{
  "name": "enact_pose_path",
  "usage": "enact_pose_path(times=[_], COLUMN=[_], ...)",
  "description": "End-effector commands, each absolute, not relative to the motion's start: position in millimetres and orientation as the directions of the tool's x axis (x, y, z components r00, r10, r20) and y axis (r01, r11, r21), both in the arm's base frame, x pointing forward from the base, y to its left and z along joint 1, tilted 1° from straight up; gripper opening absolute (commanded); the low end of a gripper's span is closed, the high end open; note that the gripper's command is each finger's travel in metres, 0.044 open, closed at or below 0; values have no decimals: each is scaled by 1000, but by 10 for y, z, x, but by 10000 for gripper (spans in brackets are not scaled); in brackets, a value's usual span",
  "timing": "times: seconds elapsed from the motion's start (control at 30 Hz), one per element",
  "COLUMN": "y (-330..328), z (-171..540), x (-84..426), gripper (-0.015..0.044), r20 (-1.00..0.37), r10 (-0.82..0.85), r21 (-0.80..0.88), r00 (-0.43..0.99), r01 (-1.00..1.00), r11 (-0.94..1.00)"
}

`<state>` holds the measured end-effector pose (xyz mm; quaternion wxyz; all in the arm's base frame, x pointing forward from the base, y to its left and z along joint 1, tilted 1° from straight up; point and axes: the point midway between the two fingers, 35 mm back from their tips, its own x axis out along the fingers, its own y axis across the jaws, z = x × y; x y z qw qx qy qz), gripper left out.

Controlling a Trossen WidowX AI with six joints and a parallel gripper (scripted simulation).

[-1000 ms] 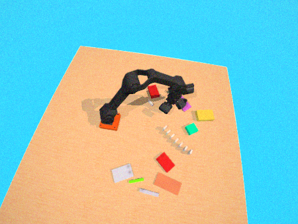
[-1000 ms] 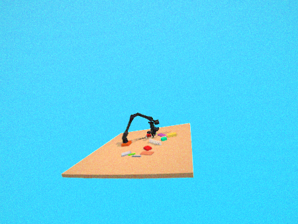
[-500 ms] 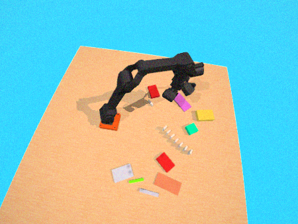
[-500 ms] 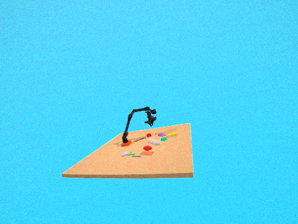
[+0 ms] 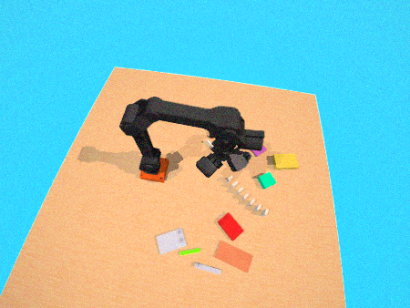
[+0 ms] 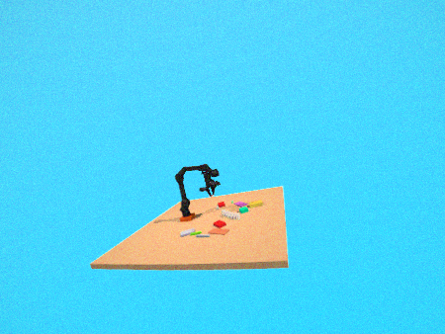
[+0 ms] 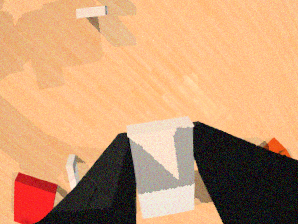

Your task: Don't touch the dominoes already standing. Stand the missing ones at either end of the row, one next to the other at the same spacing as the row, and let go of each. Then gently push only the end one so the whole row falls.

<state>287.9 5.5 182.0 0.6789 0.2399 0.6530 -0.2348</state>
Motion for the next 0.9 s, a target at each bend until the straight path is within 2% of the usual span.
enact_pose_path(times=[0.0, 0.1, 0.33, 0.87], y=[-269, -364, -365, -364], z=[1688, 1638, 1622, 1360], x=[2443, 2280, 2282, 2356], gripper=[107, 107, 107, 107], r20=[-1000, -1000, -999, -928], r10=[-13, -14, -30, -332], r21=[3, 2, -7, -155], r00=[19, 18, 22, 169], r01=[665, 678, 677, 635], r11=[747, 735, 736, 756])
